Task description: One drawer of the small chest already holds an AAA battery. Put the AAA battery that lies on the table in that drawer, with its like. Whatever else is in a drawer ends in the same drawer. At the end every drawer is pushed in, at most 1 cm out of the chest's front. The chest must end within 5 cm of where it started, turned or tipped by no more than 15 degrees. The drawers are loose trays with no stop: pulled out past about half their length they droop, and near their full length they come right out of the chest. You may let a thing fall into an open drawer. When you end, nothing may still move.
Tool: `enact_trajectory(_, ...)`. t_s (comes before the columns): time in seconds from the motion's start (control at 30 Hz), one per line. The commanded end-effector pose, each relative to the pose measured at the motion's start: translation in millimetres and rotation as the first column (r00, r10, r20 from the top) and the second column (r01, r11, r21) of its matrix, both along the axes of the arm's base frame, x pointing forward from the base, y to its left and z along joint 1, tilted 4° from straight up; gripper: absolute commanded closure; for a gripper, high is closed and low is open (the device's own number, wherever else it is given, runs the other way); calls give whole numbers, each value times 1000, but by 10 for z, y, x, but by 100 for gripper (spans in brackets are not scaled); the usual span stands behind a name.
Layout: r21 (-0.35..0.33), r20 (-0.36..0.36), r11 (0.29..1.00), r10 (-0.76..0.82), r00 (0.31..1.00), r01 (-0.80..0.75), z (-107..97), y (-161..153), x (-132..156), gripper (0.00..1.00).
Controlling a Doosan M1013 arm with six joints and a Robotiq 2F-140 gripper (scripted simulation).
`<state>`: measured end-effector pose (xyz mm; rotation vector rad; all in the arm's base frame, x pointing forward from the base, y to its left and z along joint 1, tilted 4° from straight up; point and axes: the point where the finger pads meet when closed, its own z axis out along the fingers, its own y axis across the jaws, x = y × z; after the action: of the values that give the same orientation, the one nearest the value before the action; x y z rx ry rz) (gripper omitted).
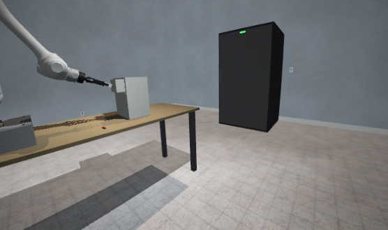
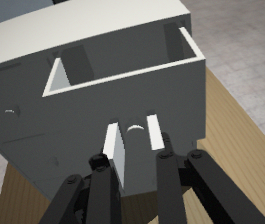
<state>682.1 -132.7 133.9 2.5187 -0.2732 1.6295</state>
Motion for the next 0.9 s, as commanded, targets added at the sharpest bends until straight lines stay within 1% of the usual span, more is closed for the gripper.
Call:
enact_trajectory(0.0,0,0,1000,0,1000,0,1,0,0,80)
enact_trajectory(0.33,0,0,1000,0,1000,0,2,4,-18,80)
enact_trajectory(0.43,0,0,1000,0,1000,0,8,24,-105,80)
enact_trajectory(0.67,0,0,1000,0,1000,0,32,96,-423,80)
enact_trajectory(0.87,0,0,1000,0,1000,0,37,110,-486,80)
